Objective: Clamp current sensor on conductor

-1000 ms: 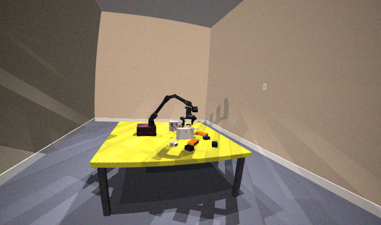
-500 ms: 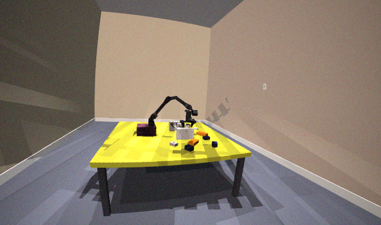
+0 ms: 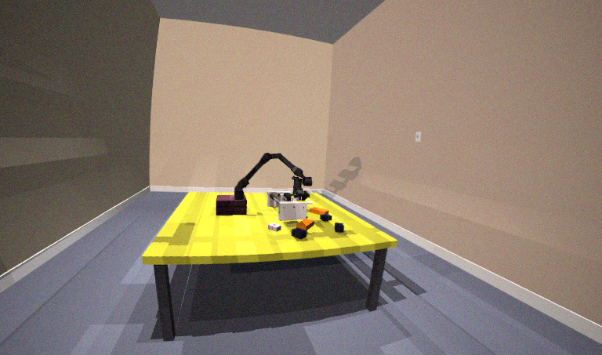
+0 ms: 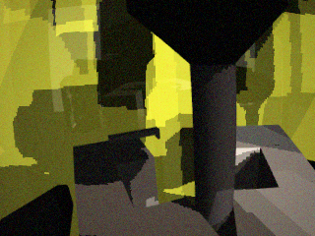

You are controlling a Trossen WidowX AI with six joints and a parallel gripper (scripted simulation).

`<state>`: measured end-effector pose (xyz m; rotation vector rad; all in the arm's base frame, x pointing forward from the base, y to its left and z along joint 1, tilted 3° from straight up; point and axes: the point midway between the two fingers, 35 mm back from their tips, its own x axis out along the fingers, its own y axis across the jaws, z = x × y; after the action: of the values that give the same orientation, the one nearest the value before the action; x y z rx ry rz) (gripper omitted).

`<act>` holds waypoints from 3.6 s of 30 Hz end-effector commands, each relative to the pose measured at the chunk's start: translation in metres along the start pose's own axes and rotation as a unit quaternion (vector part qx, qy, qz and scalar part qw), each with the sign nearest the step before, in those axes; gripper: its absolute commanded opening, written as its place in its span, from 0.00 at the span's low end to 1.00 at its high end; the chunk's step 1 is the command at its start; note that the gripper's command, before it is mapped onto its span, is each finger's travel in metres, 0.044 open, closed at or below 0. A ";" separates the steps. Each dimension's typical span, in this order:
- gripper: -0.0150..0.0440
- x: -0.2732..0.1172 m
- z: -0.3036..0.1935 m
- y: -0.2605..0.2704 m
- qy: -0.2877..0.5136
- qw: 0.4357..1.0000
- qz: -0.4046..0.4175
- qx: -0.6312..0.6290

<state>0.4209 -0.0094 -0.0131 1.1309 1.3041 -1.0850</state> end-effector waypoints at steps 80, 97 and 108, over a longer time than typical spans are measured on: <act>0.25 -0.001 0.000 0.000 0.000 1.000 0.000 0.000; 0.25 -0.017 0.000 -0.001 0.001 1.000 0.006 0.002; 0.25 -0.017 0.000 -0.001 0.001 1.000 0.006 0.002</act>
<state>0.4202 -0.0097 -0.0086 1.1314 1.3040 -1.0856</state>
